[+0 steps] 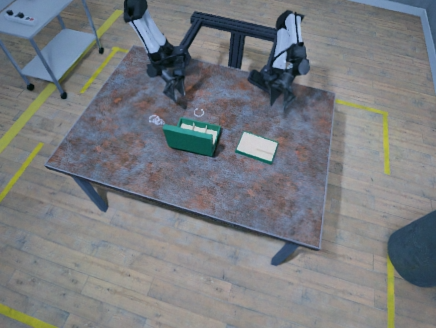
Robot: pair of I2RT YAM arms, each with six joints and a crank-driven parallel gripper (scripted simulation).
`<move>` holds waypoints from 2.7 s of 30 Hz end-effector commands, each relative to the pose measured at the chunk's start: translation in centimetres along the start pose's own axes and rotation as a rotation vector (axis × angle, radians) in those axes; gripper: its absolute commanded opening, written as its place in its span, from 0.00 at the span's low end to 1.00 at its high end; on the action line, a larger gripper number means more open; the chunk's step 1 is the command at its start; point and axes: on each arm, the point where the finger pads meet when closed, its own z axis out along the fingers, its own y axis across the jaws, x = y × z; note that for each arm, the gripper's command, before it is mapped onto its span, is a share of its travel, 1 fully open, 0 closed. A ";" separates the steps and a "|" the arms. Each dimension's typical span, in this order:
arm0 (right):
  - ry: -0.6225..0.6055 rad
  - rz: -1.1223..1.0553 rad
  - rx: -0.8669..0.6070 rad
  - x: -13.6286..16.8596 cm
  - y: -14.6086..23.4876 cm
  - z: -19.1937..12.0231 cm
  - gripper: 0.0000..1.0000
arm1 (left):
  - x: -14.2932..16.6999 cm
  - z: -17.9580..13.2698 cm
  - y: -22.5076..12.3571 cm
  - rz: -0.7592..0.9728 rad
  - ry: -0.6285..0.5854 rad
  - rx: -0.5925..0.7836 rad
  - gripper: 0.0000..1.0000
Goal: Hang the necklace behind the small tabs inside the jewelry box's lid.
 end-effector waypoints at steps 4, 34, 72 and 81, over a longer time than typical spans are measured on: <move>-0.006 -0.012 0.015 -0.3 -0.7 0.0 0.25 | -0.7 -0.4 1.3 0.011 -0.016 -0.039 1.00; 0.356 0.540 -0.048 6.1 0.4 0.3 0.25 | -3.6 0.2 8.1 -0.265 -0.054 -0.215 1.00; 1.125 1.385 0.333 14.6 -1.4 -1.1 0.25 | -13.3 4.9 18.6 -0.947 -0.325 -0.378 1.00; 1.245 1.481 0.518 16.3 -2.7 -1.1 0.25 | -15.9 5.9 20.9 -1.089 -0.419 -0.390 1.00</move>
